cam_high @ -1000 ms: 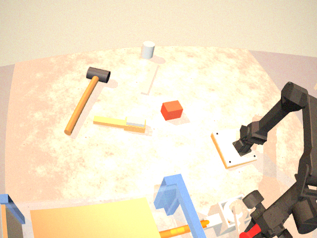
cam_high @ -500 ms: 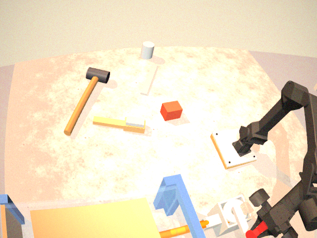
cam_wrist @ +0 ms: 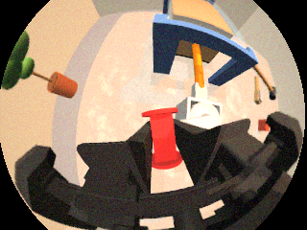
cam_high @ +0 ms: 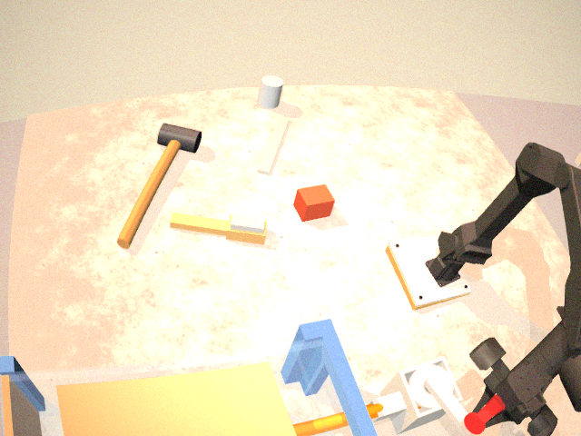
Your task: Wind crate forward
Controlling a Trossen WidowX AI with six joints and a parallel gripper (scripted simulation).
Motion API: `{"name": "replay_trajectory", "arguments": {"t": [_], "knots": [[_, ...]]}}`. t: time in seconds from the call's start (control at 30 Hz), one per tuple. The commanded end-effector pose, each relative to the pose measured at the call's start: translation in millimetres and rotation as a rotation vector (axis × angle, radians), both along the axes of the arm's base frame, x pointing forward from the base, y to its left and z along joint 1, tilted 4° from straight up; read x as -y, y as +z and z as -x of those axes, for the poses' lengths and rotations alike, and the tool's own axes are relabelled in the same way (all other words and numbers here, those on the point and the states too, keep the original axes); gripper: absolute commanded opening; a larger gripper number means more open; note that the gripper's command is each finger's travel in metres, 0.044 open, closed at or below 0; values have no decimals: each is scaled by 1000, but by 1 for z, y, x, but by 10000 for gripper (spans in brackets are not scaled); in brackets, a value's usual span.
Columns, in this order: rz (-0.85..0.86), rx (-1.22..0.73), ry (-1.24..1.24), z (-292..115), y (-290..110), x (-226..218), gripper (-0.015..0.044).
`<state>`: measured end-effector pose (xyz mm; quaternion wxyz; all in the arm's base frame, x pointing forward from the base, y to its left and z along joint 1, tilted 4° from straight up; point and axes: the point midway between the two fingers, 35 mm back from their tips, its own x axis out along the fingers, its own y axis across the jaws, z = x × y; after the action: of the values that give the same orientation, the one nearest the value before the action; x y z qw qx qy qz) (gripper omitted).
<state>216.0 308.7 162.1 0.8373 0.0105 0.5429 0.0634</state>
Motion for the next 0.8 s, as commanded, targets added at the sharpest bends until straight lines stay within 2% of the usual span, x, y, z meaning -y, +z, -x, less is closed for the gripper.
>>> {"name": "replay_trajectory", "arguments": {"t": [0.0,0.77], "knots": [[14,-28,14,15,-6,2,0],[15,-31,14,48,-6,19,0]]}}
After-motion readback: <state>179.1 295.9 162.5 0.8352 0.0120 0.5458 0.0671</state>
